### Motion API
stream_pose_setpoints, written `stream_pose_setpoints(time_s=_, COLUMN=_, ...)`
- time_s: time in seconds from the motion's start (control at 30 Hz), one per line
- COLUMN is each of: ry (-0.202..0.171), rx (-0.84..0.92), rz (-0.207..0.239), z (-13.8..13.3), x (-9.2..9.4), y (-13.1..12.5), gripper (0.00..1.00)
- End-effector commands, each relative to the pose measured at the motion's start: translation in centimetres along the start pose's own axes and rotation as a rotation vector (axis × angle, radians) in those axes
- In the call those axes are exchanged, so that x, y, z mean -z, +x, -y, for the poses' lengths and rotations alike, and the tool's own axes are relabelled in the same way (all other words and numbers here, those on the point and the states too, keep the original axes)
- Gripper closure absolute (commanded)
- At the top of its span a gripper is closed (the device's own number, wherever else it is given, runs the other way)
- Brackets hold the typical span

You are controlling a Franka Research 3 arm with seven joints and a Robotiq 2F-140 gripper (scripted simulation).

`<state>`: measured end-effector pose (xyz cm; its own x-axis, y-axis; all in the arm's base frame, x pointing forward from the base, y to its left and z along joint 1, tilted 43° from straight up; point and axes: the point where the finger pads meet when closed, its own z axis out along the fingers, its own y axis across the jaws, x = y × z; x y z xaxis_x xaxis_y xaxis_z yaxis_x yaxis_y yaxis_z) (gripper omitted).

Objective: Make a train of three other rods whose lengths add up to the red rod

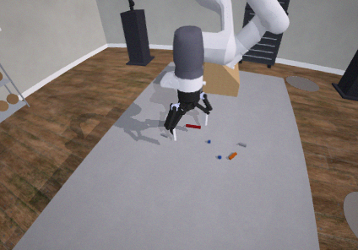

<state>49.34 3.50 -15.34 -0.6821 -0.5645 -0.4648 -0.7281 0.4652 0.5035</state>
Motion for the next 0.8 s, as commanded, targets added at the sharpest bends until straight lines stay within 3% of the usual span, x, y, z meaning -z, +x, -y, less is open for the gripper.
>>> stream_pose_setpoints(time_s=0.0, ry=-0.010, rx=0.167, rz=-0.005, z=0.1, x=0.0, y=0.5, gripper=0.00)
stream_pose_setpoints(time_s=0.77, ry=0.014, rx=0.546, rz=0.004, z=1.6, x=0.3, y=1.5, gripper=0.00)
